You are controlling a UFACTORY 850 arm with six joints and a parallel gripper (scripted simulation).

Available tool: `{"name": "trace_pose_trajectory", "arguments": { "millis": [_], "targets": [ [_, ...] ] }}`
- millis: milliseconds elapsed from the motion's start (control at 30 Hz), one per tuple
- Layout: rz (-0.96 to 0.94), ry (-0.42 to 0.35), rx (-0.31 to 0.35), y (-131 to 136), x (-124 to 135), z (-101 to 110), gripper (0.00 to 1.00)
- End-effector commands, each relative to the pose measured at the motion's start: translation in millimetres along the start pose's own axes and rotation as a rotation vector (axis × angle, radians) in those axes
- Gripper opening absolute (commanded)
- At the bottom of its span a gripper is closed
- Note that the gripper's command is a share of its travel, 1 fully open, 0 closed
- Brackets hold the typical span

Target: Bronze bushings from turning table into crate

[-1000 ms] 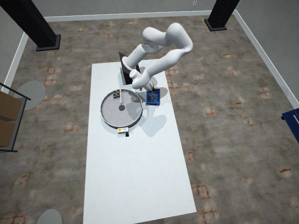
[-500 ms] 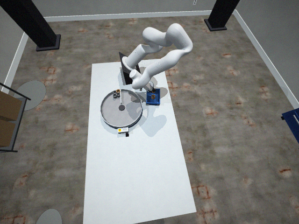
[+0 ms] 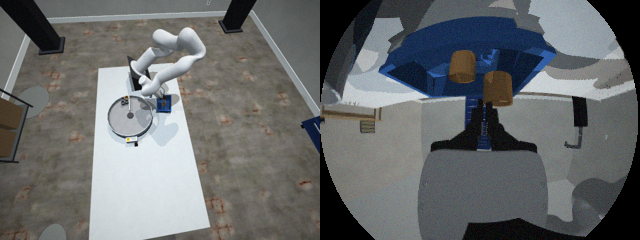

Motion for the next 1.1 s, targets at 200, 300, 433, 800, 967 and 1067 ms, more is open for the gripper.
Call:
{"name": "trace_pose_trajectory", "arguments": {
  "millis": [200,300,433,800,967,1067],
  "targets": [
    [0.001,-0.001,-0.001,-2.0,-8.9,-11.0,0.0],
    [0.001,-0.001,-0.001,-2.6,-12.1,-14.9,0.0],
    [0.001,-0.001,-0.001,-3.2,-15.7,-19.3,0.0],
    [0.001,-0.001,-0.001,-3.8,-19.2,-23.5,0.0],
    [0.001,-0.001,-0.001,-3.8,-19.3,-23.6,0.0],
    [0.001,-0.001,-0.001,-3.8,-19.3,-23.6,0.0]
  ]
}}
Point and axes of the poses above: the point where the finger pads meet when closed, its own z axis back along the fingers, its own y axis across the jaws, x = y × z, the point moved 3 cm from there along z, back along the fingers, and after that the axes turned 10 degrees about -z, right-handed, at the moved point
